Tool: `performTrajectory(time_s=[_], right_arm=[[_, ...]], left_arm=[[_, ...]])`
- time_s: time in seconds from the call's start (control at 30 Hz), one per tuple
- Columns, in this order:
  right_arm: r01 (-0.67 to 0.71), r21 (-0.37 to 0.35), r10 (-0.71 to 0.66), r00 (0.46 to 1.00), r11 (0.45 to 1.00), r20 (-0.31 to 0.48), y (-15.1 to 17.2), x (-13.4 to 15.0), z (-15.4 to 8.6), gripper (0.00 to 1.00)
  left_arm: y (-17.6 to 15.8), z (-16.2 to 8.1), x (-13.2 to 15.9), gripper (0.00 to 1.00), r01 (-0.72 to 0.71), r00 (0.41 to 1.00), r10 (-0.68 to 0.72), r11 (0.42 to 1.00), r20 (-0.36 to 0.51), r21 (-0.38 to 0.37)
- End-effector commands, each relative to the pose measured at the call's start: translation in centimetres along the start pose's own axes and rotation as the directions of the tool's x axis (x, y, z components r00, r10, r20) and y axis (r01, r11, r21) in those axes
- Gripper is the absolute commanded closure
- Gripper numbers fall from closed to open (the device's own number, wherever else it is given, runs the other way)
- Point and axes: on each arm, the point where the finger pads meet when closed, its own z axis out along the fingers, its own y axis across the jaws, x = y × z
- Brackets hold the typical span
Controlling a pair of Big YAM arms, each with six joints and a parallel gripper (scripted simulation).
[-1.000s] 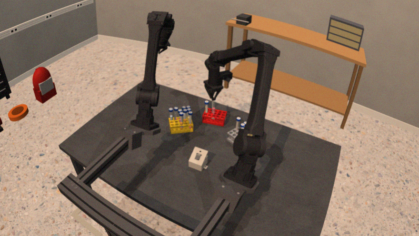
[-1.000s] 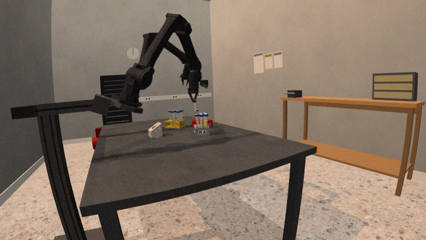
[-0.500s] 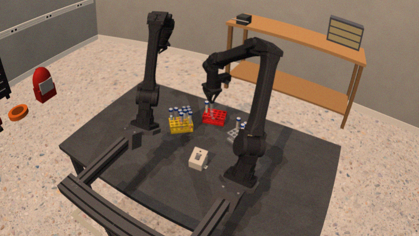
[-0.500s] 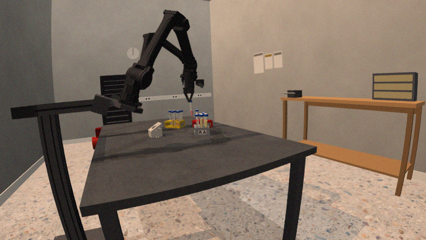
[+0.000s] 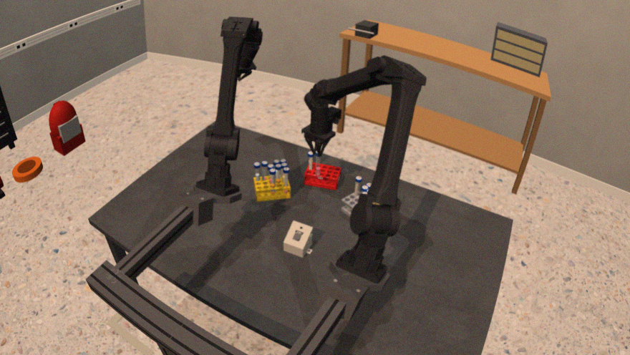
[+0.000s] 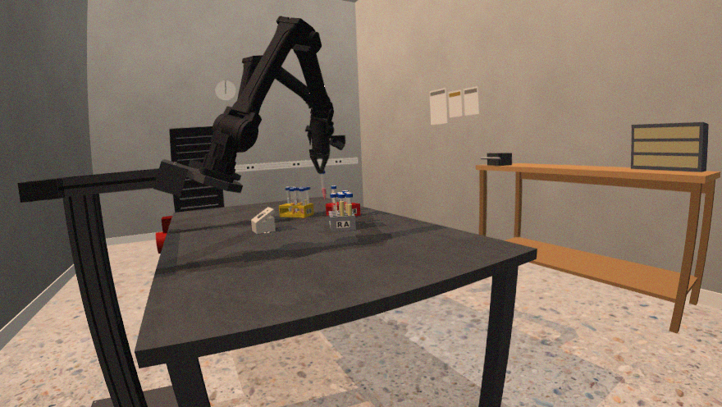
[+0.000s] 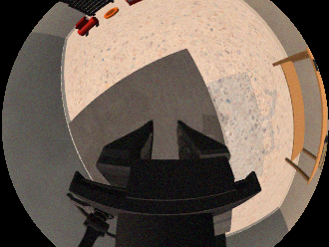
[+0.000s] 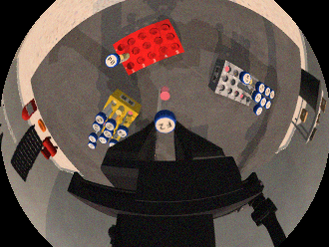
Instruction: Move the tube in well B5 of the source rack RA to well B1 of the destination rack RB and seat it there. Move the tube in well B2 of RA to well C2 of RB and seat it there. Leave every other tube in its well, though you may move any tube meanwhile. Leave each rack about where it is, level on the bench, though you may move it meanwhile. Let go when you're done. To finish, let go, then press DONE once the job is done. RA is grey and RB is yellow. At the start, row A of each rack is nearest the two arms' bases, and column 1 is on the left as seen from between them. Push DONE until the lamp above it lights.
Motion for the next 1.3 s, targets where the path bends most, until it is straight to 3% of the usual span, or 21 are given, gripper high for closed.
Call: performTrajectory(time_s=[0.0,0.77,1.07,1.1,1.17,1.27], right_arm=[[0.107,-0.008,-0.107,0.994,0.994,0.004,1.2,1.4,0.5,1.00],[0.083,-0.014,-0.083,0.997,0.996,0.008,5.2,7.1,0.4,1.00],[0.074,-0.037,-0.073,0.997,0.997,0.022,7.7,8.1,-0.9,1.00],[0.067,-0.054,-0.065,0.997,0.996,0.032,7.8,7.9,-2.2,1.00],[0.077,-0.030,-0.076,0.997,0.997,0.018,8.0,9.0,-1.0,1.00],[0.078,-0.028,-0.078,0.997,0.997,0.015,8.5,10.0,-1.0,1.00]], left_arm=[[-0.5,-1.3,-1.5,0.70,0.013,0.999,-0.013,1.000,0.030,0.022],[-0.5,-1.3,-1.5,0.70,0.013,0.999,-0.013,1.000,0.030,0.022],[-0.5,-1.3,-1.5,0.70,0.013,0.999,-0.013,1.000,0.030,0.022],[-0.5,-1.3,-1.5,0.70,0.013,0.999,-0.013,1.000,0.030,0.022],[-0.5,-1.3,-1.5,0.70,0.013,0.999,-0.013,1.000,0.030,0.022],[-0.5,-1.3,-1.5,0.70,0.013,0.999,-0.013,1.000,0.030,0.022]])
